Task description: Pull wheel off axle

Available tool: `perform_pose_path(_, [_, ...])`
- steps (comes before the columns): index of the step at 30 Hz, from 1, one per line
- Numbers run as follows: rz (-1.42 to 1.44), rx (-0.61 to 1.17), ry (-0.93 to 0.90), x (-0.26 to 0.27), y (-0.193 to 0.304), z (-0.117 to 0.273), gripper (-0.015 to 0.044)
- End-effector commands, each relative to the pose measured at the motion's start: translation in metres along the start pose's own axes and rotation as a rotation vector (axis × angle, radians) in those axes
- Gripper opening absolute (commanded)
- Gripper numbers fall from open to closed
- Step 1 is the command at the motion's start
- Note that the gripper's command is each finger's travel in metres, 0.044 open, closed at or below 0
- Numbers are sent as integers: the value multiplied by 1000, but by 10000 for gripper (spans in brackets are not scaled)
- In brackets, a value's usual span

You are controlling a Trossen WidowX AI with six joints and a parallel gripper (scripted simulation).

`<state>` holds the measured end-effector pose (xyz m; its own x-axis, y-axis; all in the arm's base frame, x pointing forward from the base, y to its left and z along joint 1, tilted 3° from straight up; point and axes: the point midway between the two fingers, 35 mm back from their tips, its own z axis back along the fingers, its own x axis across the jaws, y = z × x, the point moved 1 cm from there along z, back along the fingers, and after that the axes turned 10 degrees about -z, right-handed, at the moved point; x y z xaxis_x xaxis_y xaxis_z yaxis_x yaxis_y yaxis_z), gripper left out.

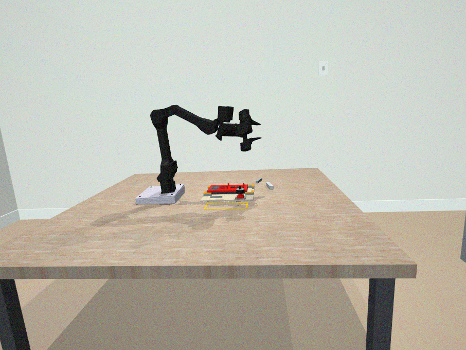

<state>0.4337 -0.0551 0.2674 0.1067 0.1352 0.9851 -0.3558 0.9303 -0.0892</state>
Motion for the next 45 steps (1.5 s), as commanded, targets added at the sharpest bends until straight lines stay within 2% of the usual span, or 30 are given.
perform_pose_path(1, [73,-40,182,-30,-12,-13,300])
perform_pose_path(6, [192,-26,463,-75,-21,-17,300])
perform_pose_path(11, [331,76,754,-116,-20,-7,300])
perform_pose_path(16, [479,272,1031,-148,-13,16,300])
perform_pose_path(22, [643,622,1303,-167,-2,54,300])
perform_pose_path(24, [660,669,1328,-168,-1,59,300])
perform_pose_path(39, [659,670,1328,-168,11,58,300])
perform_pose_path(45, [659,670,1328,-190,11,54,300])
